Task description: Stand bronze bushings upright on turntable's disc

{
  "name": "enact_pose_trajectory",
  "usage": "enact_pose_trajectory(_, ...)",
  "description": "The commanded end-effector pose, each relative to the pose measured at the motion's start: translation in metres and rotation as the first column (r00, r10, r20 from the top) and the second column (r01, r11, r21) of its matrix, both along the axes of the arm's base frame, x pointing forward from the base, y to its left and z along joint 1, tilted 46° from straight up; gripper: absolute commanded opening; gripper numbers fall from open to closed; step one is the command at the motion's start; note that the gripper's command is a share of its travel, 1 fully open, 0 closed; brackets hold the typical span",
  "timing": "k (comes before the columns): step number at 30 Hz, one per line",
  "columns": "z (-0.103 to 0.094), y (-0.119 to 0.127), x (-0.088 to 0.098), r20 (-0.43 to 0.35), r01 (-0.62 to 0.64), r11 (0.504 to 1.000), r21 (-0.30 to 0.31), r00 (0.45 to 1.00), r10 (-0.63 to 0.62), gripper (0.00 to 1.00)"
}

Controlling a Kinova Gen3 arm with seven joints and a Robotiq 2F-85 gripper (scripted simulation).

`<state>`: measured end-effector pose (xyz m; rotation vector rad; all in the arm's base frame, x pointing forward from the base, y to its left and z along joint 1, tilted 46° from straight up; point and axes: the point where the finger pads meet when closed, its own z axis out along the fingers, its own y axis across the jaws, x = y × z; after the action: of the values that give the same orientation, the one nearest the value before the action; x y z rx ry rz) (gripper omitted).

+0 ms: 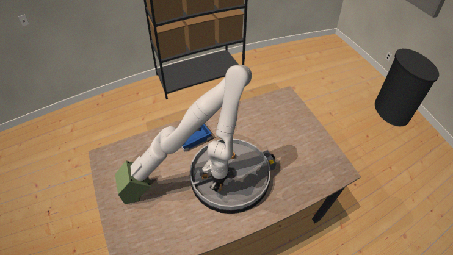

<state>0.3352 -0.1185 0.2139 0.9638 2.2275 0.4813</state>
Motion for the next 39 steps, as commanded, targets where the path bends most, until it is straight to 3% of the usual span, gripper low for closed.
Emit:
enact_pose_trajectory(1,0.0003,-0.0002,0.0000,0.001,0.000,1.000,0.000,1.000,0.000,0.40)
enact_pose_trajectory(39,0.0036,-0.0005,-0.0034,0.008,-0.004,1.000,-0.009,1.000,0.004,0.40)
